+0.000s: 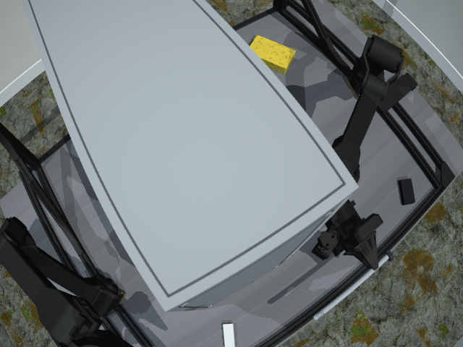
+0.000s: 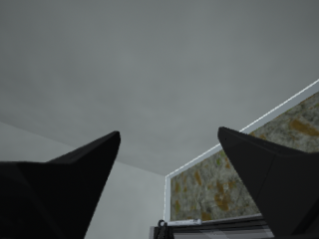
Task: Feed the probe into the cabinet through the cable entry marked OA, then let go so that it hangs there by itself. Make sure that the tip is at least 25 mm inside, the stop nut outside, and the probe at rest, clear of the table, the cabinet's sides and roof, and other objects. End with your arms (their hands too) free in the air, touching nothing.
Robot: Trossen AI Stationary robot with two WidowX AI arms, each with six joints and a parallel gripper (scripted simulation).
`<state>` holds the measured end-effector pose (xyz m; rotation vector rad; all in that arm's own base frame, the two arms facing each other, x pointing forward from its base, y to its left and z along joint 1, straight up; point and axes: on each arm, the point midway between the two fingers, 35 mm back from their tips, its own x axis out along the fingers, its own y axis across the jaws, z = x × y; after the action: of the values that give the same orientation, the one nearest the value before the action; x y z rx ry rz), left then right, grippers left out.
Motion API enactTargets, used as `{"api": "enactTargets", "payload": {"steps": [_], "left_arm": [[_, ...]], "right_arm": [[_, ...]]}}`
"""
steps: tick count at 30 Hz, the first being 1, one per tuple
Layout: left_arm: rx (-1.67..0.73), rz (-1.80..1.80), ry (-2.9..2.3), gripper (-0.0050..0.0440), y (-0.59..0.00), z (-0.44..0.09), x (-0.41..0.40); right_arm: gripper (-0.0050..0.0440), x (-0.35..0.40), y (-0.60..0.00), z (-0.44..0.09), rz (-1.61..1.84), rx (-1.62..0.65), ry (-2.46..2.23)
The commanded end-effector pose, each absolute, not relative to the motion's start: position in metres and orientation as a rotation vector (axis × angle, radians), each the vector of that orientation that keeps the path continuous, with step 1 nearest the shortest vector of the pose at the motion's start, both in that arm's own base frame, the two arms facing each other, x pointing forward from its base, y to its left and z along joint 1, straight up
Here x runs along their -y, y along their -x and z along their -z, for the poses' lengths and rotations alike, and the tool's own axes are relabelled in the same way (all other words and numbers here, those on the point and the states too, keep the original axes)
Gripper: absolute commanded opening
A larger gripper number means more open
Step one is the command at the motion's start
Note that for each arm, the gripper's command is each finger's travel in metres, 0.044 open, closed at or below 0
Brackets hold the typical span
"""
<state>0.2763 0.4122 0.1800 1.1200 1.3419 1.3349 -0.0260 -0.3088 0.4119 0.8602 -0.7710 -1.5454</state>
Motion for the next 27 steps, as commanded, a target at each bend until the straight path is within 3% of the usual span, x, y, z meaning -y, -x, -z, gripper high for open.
{"api": "enactTargets", "payload": {"steps": [1, 27], "left_arm": [[-1.341, -1.341, -1.119, 0.0, -0.276, -0.181, -0.412], [-1.341, -1.341, -1.119, 0.0, -0.276, -0.181, -0.412]], "right_arm": [[0.044, 0.321, 0.029, -0.399, 1.531, 0.804, -0.918], [0.044, 0.409, -0.011, -0.326, 1.135, 0.796, -1.2]]}}
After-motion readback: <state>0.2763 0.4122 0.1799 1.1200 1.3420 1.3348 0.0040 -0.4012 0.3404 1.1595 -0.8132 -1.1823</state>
